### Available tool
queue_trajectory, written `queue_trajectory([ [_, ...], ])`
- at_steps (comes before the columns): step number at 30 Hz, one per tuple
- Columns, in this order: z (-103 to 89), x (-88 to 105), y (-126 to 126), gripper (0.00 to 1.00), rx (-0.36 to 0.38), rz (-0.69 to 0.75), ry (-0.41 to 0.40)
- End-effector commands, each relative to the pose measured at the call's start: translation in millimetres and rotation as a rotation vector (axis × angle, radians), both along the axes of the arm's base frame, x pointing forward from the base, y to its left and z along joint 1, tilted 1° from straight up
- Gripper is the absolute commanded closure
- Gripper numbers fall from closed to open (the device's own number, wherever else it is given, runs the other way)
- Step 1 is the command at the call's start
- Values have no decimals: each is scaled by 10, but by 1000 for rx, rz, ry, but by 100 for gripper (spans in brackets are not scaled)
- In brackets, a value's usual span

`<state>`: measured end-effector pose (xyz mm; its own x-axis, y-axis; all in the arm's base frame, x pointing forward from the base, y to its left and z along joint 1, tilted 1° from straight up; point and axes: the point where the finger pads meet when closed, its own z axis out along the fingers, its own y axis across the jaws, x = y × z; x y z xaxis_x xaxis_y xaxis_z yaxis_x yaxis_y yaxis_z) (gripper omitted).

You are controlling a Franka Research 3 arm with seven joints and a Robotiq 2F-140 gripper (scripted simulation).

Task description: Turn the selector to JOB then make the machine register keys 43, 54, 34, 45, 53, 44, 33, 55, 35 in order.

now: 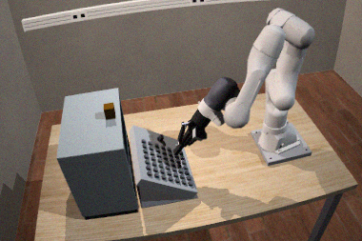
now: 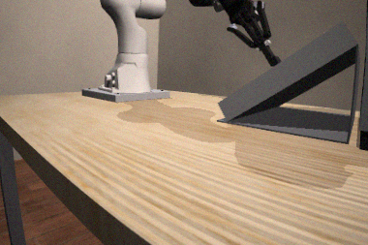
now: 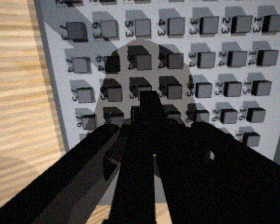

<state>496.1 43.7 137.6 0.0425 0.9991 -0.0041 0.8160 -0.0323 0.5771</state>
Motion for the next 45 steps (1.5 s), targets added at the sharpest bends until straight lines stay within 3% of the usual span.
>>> queue_trajectory([
  [1, -20, -2, 23, 90, -8, 28, 9],
  [19, -188, 114, 20, 90, -8, 28, 9],
  [45, -196, 120, 19, 90, -8, 28, 9],
])
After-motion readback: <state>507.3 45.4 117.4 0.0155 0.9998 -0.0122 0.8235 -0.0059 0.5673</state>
